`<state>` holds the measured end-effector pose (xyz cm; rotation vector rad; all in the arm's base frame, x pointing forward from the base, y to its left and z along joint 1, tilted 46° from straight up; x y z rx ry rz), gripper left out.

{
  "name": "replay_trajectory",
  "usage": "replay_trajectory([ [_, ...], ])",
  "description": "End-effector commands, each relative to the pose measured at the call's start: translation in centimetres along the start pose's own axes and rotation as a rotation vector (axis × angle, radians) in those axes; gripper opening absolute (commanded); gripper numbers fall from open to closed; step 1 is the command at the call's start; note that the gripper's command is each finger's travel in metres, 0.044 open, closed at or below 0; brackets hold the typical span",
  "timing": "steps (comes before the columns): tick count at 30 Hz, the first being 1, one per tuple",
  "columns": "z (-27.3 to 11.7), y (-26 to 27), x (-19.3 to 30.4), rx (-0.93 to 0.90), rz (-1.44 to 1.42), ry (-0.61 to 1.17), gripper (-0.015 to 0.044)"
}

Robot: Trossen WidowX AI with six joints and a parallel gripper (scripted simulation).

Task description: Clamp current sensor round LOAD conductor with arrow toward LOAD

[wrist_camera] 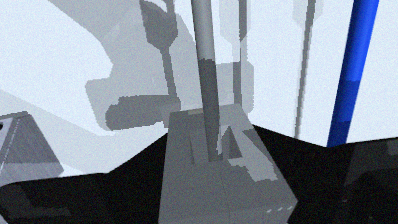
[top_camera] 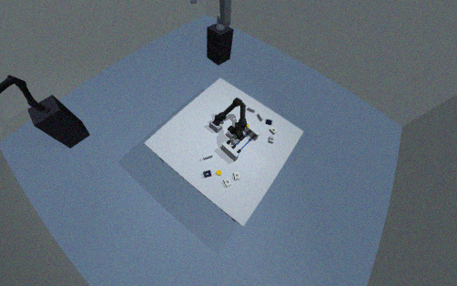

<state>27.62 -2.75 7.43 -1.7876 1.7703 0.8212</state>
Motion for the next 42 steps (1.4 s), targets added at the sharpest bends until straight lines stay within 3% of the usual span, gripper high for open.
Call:
replay_trajectory([
  [1,-0.13,-0.21,0.01,-0.001,-0.009,0.006,0.0000],
  [9,0.37,-0.18,0.01,-0.001,-0.006,0.004,0.0000],
  [19,0.09,-0.21,-0.04,-0.001,-0.009,0.004,0.0262],
  [42,0.09,-0.21,-0.04,-0.001,-0.009,0.004,0.0264],
])
Point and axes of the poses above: the point midway between the two fingers, 35 mm back from their tips, its own z axis out along the fingers, its own y axis across the jaws, x = y × z, the point moved 4 cm from there along -z, back along the fingers, and after that the axes turned 4 degrees about z, right-handed, at the moved point
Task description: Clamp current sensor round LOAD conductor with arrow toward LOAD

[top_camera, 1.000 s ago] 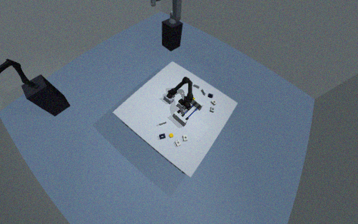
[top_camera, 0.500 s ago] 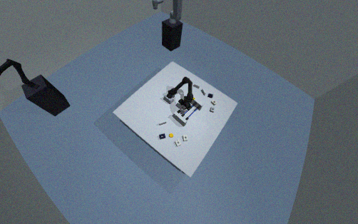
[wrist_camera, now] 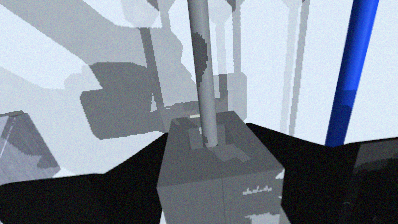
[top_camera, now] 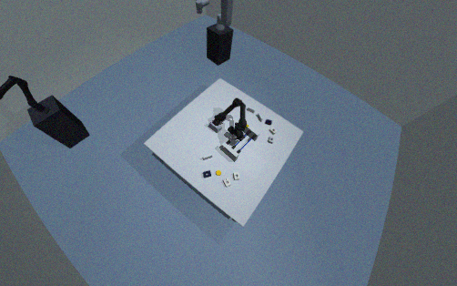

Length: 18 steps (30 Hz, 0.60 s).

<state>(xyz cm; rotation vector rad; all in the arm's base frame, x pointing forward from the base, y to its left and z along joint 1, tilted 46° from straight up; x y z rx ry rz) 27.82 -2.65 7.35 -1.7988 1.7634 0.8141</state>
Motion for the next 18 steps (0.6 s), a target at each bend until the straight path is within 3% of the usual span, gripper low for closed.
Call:
replay_trajectory([
  [1,-0.02,0.00,-0.02,0.000,0.001,-0.001,0.0264],
  [10,-0.02,0.00,-0.02,0.000,0.001,-0.001,0.0264],
  [18,0.00,0.00,0.00,0.000,0.000,0.000,0.0211],
])
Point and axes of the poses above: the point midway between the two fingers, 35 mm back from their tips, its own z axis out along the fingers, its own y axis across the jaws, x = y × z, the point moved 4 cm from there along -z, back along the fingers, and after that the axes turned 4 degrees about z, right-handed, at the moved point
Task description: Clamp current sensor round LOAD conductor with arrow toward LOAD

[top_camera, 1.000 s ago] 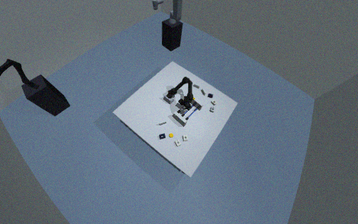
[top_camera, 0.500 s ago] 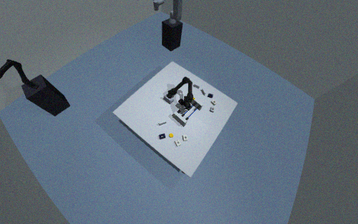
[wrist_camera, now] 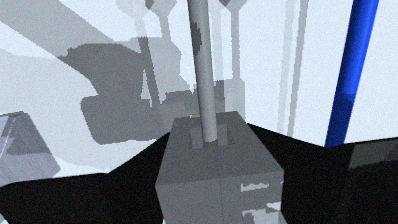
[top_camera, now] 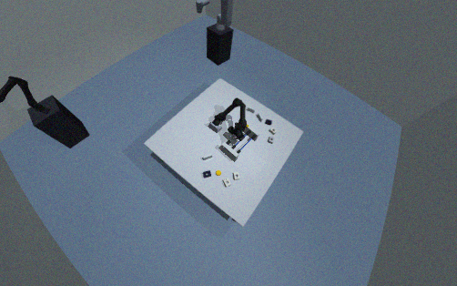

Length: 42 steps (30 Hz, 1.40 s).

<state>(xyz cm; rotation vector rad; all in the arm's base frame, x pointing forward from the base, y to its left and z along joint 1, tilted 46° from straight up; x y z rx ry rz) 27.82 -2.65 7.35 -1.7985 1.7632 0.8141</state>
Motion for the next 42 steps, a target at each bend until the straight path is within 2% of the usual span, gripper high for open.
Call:
replay_trajectory([
  [1,0.00,0.00,0.00,0.000,0.000,0.000,0.0204],
  [15,0.00,0.00,0.00,0.000,0.000,0.000,0.0111],
  [19,-0.10,0.16,0.04,0.046,0.003,0.000,0.0006],
  [20,-0.16,0.23,0.05,0.069,0.005,-0.001,0.0000],
  [42,0.00,-0.01,0.03,-0.018,0.003,0.003,0.0000],
])
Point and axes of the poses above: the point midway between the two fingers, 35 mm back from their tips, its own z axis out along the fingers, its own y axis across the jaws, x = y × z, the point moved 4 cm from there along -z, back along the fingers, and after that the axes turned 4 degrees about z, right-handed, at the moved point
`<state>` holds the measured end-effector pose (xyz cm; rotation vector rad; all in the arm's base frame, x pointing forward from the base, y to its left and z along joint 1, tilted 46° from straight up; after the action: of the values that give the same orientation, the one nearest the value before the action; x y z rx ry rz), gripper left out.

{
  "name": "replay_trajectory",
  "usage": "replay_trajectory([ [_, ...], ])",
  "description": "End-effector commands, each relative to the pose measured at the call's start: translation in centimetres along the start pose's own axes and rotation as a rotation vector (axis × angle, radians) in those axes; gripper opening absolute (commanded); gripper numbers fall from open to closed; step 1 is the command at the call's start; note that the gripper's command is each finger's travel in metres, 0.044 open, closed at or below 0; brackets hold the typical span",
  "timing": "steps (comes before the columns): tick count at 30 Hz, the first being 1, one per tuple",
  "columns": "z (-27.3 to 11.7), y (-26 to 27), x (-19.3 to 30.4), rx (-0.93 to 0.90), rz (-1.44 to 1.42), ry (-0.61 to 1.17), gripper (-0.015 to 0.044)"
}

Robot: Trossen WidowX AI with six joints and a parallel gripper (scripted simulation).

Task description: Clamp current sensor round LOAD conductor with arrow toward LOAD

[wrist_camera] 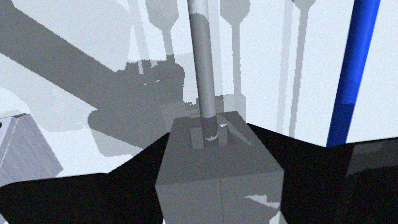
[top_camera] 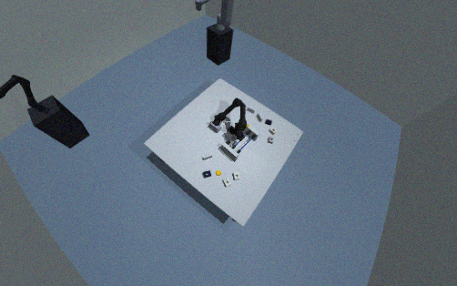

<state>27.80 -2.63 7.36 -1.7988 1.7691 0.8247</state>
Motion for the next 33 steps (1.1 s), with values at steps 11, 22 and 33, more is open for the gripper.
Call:
replay_trajectory([
  [11,0.05,0.00,0.03,-0.005,0.001,0.001,0.0131],
  [22,0.05,0.00,0.03,-0.005,0.001,0.001,0.0264],
  [33,0.05,0.00,0.03,-0.005,0.001,0.001,0.0264],
])
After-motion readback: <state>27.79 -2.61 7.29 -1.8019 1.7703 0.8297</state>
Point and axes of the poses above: the point midway between the two fingers, 35 mm back from their tips, its own z axis out along the fingers, its own y axis across the jaws, x = y × z, the point moved 4 cm from there along -z, back along the fingers, and after that the axes turned 4 degrees about z, right-handed, at the moved point
